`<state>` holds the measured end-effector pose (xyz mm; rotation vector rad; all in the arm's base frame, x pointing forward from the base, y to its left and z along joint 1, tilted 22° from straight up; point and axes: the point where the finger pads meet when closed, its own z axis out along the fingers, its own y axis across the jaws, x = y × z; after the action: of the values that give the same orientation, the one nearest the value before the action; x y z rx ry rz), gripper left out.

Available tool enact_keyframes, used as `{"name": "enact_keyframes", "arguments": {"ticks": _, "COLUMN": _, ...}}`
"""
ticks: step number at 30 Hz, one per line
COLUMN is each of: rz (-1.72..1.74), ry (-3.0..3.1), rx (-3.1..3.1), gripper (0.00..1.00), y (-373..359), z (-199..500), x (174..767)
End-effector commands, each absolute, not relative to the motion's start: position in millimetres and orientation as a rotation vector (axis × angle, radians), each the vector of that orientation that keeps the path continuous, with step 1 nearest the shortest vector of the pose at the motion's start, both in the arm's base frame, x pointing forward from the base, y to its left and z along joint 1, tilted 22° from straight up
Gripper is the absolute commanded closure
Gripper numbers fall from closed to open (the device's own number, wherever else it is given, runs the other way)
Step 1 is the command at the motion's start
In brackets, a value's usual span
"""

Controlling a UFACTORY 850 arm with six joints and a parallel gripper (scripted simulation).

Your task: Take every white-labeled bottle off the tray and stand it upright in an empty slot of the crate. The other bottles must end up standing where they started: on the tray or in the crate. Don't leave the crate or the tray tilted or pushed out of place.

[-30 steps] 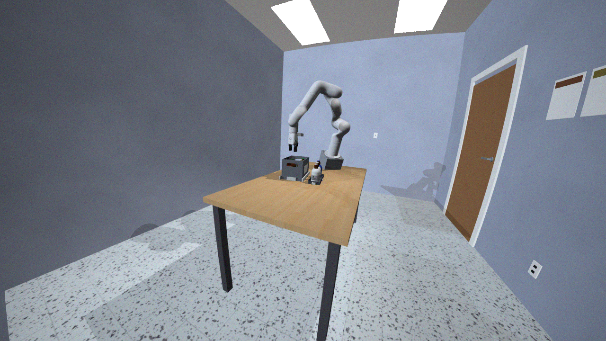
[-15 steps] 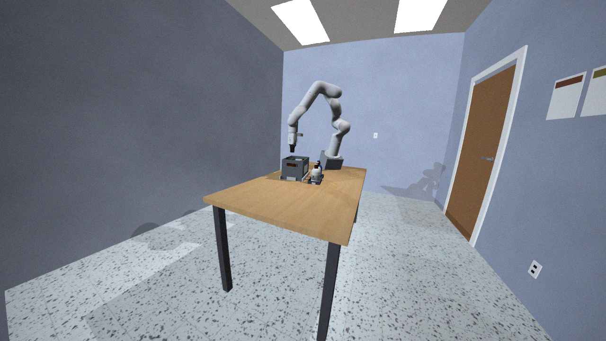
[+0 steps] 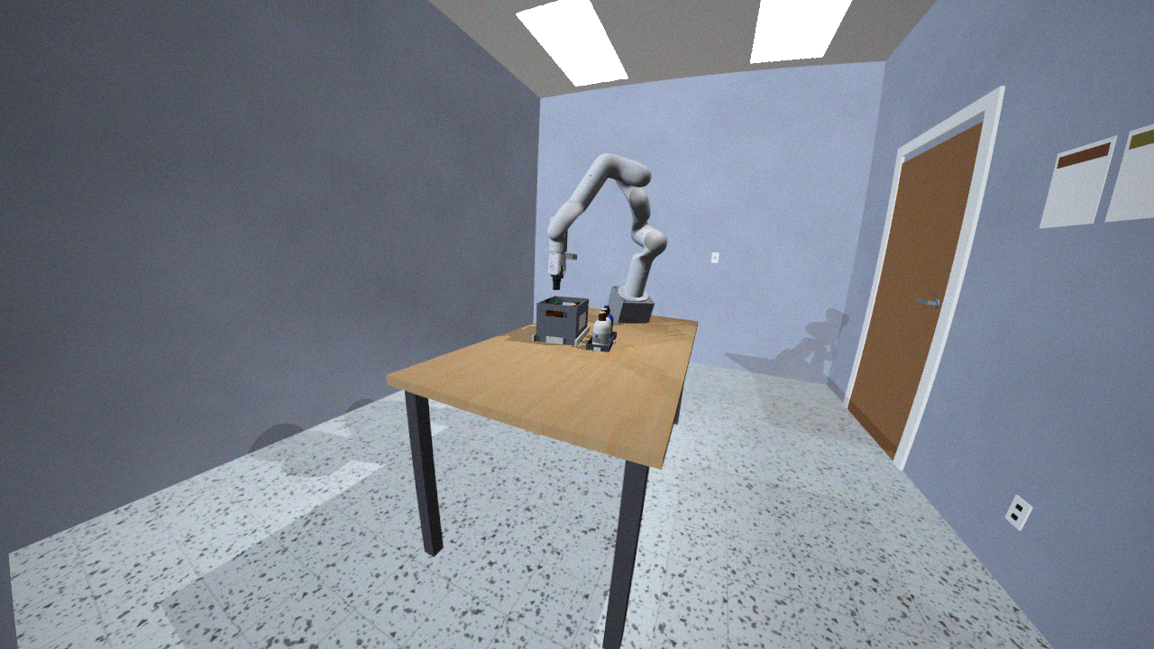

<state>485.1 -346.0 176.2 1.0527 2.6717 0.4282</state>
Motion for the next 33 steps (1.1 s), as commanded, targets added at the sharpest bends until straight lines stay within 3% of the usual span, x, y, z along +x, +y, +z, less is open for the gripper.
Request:
{"name": "enact_keyframes", "arguments": {"ticks": 1, "rz": 0.427, "ry": 2.67, "rx": 1.052, "gripper": 1.0, "y": -346.9, "z": 177.3, "x": 485.7}}
{"name": "enact_keyframes", "arguments": {"ticks": 9, "rz": 0.426, "ry": 2.67, "rx": 1.052, "gripper": 1.0, "y": -344.8, "z": 177.9, "x": 486.4}}
{"name": "enact_keyframes", "arguments": {"ticks": 33, "rz": 0.428, "ry": 2.668, "rx": 1.068, "gripper": 1.0, "y": -153.4, "z": 220.6, "x": 509.7}}
